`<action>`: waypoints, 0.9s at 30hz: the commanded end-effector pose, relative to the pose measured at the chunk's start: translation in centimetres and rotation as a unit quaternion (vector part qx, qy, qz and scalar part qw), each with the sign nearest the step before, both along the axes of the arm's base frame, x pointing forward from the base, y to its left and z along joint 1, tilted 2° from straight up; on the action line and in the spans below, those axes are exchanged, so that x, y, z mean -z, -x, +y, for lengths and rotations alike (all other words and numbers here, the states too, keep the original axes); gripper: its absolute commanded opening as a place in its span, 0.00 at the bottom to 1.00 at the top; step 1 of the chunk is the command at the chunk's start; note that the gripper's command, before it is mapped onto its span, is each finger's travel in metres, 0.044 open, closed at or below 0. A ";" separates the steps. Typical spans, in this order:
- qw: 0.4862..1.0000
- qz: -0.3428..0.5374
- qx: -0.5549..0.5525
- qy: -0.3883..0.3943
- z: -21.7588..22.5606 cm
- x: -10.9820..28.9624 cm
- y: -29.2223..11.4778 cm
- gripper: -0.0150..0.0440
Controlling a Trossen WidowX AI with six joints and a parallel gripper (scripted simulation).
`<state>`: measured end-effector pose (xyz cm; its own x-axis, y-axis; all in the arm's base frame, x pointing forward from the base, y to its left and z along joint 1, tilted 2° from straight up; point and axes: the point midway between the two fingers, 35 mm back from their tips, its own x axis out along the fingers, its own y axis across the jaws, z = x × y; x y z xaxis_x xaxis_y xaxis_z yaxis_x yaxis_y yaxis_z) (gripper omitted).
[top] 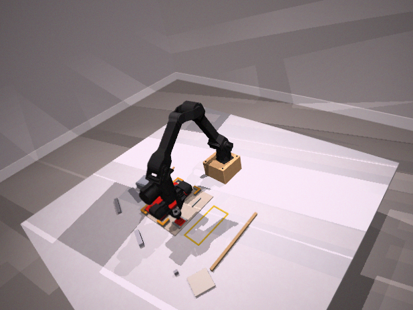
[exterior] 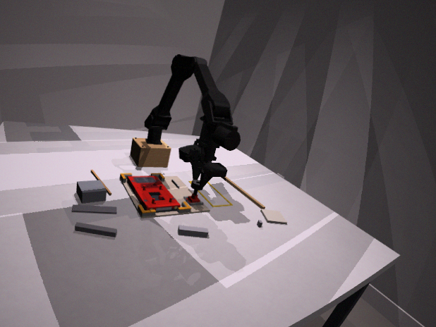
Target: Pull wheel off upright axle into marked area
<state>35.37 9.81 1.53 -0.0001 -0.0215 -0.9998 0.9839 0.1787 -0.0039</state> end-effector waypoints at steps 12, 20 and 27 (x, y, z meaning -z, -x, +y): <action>1.000 0.000 0.001 0.001 0.0 -0.6 0.0 0.25; 1.000 0.000 0.001 0.001 0.0 -0.9 0.0 0.25; 1.000 0.000 0.001 0.001 0.1 -3.8 0.2 0.25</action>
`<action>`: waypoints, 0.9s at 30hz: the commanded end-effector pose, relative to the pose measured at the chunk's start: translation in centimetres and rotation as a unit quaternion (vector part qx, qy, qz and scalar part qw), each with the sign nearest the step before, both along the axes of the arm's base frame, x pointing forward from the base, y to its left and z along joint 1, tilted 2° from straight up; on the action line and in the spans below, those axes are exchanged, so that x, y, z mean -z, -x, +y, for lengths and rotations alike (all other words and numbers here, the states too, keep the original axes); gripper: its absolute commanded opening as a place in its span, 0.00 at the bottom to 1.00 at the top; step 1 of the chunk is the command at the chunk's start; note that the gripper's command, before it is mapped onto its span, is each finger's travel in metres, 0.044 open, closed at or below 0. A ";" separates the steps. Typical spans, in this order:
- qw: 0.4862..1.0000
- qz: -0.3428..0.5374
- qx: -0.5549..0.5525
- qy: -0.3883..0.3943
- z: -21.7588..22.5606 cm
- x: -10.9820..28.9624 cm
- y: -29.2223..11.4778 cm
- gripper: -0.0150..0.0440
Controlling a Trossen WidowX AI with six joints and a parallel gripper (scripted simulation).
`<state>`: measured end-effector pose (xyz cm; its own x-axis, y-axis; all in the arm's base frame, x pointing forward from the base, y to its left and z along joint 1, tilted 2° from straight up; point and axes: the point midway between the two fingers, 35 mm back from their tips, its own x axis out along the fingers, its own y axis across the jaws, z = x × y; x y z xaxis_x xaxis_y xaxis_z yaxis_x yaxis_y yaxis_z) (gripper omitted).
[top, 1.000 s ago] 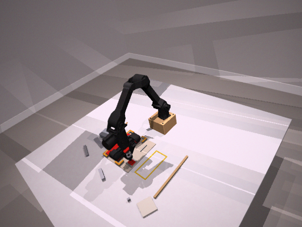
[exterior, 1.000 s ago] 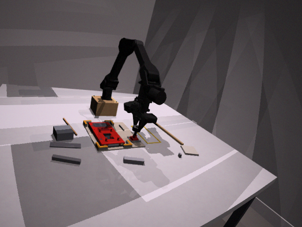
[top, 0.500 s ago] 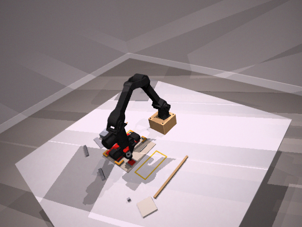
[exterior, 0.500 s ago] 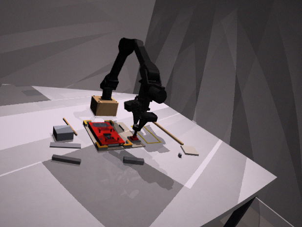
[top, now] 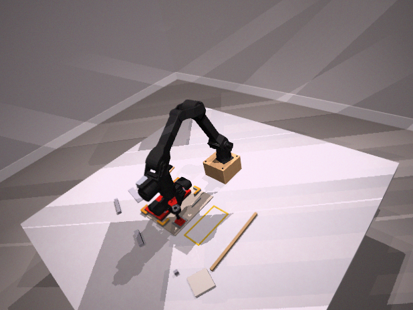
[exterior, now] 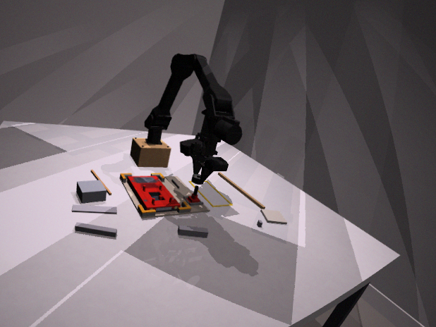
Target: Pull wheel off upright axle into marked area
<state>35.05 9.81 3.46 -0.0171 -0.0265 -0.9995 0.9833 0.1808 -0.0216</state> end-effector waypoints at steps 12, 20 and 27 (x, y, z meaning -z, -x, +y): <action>1.000 -0.007 0.000 -0.003 3.0 -1.8 1.9 0.25; 1.000 -0.006 0.001 -0.004 6.3 -2.0 4.6 0.25; 1.000 -0.006 0.002 -0.005 8.7 -2.1 7.2 0.25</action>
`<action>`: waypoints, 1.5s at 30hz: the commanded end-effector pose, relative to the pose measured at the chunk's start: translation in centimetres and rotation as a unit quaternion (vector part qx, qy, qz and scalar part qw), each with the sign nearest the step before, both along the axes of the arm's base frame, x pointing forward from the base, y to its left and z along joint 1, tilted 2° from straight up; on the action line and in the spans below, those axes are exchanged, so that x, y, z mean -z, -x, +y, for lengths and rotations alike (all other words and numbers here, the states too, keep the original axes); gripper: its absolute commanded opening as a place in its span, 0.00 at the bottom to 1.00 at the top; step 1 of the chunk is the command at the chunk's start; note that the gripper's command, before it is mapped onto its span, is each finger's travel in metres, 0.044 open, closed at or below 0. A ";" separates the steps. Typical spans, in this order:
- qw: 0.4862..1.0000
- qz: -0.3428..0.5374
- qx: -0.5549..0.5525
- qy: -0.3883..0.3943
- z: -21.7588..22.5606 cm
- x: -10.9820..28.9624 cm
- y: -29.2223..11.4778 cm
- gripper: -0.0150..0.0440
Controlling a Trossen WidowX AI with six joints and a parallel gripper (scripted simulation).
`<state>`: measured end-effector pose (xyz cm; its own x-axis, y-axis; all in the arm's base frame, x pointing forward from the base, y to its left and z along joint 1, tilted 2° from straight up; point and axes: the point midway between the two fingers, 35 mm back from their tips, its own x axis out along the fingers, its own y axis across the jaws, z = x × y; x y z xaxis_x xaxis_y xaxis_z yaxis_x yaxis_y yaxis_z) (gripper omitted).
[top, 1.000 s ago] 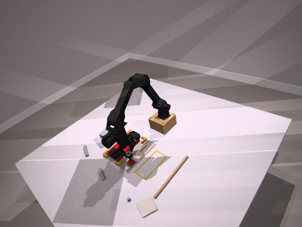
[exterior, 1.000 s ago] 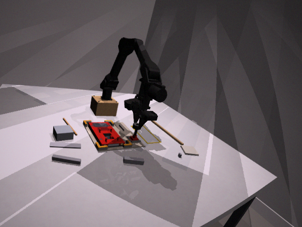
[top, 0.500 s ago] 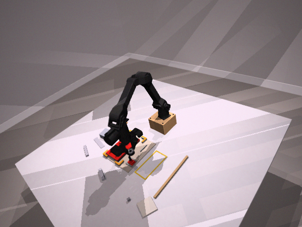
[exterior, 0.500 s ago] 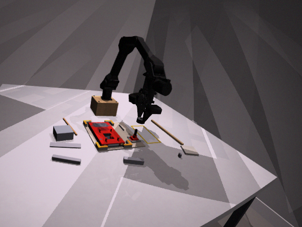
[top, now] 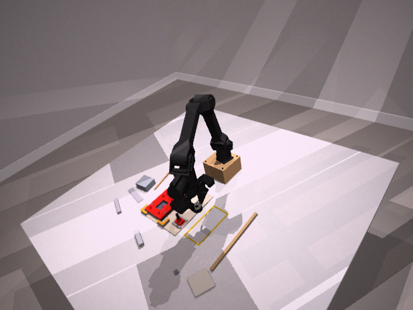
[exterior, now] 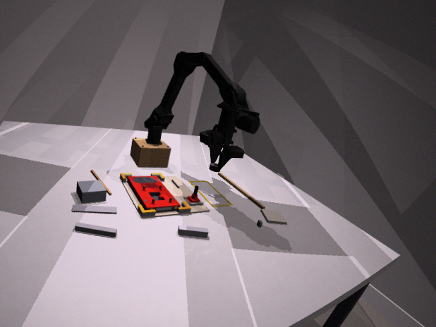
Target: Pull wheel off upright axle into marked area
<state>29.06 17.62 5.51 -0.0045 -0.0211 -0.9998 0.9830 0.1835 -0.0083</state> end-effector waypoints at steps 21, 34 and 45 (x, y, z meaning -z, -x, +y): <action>1.000 0.000 0.003 -0.002 1.1 6.4 1.3 0.25; 1.000 0.001 0.003 -0.002 0.9 10.4 1.6 0.25; 1.000 -0.003 0.002 -0.003 1.0 10.0 1.4 0.70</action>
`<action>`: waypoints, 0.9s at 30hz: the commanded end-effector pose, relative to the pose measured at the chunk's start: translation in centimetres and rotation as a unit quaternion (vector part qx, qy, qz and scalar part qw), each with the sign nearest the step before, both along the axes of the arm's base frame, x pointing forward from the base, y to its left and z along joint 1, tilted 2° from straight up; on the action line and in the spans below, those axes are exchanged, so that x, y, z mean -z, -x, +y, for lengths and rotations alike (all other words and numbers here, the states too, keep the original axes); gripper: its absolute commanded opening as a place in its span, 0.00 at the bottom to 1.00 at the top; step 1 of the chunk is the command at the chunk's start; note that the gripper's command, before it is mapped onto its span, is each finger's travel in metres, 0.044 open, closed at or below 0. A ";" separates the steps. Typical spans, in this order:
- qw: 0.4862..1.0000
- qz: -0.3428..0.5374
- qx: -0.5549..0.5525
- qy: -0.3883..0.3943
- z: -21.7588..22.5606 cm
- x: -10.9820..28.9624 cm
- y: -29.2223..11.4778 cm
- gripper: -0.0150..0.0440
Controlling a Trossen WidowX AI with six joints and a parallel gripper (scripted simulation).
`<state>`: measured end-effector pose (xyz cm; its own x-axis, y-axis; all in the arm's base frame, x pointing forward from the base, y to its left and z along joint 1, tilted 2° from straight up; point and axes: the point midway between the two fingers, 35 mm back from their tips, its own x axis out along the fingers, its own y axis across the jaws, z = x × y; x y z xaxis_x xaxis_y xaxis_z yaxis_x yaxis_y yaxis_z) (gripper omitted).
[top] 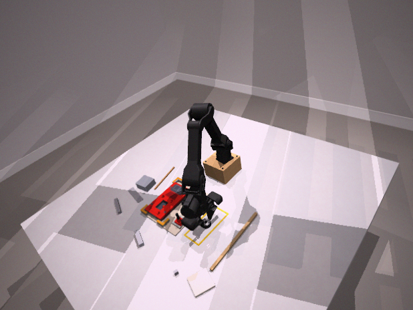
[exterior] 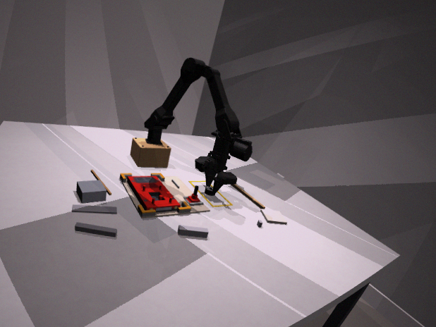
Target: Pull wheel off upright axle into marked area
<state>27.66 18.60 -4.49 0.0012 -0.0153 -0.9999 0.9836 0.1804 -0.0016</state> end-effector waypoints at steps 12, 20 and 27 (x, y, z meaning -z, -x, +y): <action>1.000 0.003 0.002 0.001 0.1 -6.0 -0.1 0.76; 1.000 0.003 -0.003 0.002 -2.9 -9.3 4.5 1.00; 1.000 0.006 0.002 0.003 -4.7 -10.6 7.1 1.00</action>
<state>21.52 14.54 6.05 0.0008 -0.0156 -0.9999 0.9830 0.1838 -0.0021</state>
